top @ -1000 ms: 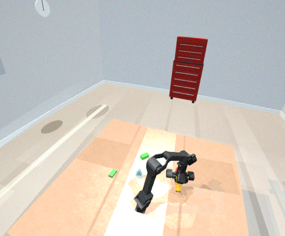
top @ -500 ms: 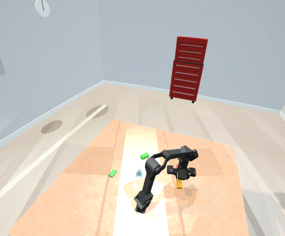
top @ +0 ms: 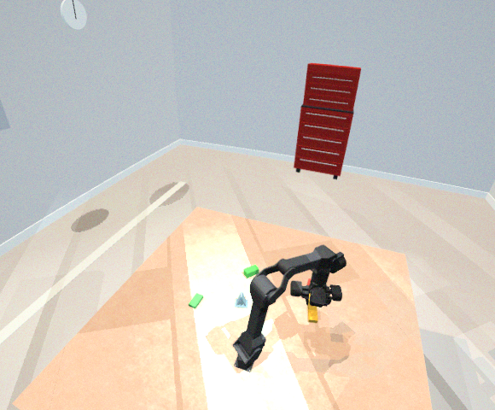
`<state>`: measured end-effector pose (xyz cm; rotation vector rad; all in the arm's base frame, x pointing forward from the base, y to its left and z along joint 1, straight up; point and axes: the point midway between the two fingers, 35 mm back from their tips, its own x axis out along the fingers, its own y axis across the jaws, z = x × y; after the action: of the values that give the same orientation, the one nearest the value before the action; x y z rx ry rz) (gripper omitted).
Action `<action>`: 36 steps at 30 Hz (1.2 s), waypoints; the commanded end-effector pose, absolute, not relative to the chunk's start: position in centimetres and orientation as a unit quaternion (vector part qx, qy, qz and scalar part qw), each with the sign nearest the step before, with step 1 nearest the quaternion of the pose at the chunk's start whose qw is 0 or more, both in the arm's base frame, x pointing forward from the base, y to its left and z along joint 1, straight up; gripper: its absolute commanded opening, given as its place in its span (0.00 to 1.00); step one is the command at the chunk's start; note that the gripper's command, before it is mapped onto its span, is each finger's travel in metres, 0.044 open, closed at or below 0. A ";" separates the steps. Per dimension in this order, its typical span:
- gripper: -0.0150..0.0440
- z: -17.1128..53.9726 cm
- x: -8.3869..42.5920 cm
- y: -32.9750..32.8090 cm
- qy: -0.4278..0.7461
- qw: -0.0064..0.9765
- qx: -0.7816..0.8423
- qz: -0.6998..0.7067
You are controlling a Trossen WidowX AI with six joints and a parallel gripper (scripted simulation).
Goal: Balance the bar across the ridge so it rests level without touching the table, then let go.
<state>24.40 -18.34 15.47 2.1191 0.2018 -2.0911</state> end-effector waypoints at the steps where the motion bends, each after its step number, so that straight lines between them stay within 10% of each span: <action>1: 0.25 16.5 24.3 -18.3 0.064 0.079 0.711 -0.696; 36: 0.25 16.6 26.6 -10.0 0.484 0.502 0.511 -0.503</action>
<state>26.55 -10.86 16.56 1.3389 1.0958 -1.3197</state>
